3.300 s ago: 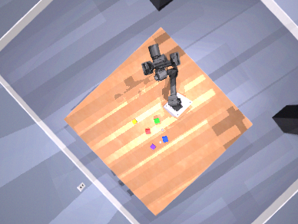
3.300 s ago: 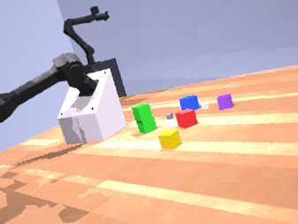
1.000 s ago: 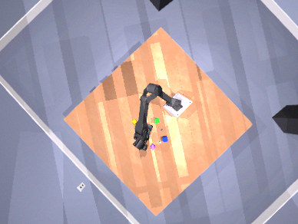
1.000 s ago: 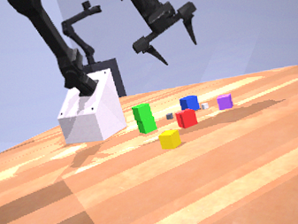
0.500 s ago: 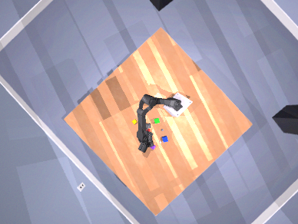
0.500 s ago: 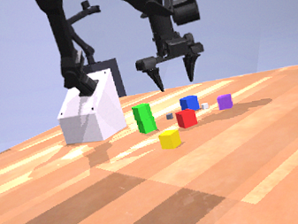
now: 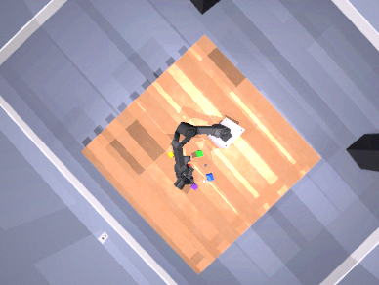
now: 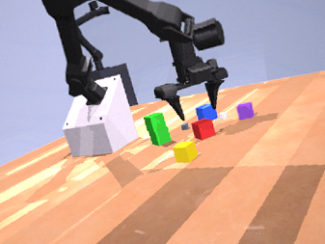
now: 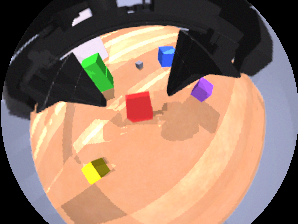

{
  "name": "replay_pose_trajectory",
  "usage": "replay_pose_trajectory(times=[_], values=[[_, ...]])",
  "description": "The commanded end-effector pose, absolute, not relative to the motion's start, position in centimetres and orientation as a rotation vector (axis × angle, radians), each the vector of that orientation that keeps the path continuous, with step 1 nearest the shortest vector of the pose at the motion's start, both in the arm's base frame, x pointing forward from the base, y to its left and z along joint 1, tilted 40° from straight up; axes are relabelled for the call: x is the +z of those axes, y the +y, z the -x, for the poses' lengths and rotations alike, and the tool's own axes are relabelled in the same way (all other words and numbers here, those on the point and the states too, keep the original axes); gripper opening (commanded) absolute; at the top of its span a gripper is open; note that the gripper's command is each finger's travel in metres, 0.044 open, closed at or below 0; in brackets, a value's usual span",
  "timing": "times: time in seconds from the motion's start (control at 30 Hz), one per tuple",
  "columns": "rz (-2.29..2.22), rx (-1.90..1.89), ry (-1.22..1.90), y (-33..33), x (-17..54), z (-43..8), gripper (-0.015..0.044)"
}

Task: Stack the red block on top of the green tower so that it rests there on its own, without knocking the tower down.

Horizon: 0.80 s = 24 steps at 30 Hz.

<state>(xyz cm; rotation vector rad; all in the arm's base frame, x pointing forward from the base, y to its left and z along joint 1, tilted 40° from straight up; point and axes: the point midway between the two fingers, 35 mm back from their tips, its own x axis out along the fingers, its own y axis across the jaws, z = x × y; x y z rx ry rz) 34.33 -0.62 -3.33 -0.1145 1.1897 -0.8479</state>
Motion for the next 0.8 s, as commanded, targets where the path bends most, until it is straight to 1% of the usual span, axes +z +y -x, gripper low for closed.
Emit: replay_pose_trajectory(times=[0.0,0.77], values=[[0.126,-0.844,1.192,-0.8,-3.7,-34.3,0.0440],[0.127,-0.845,1.191,-3.1,-6.4,-34.8,0.0440]])
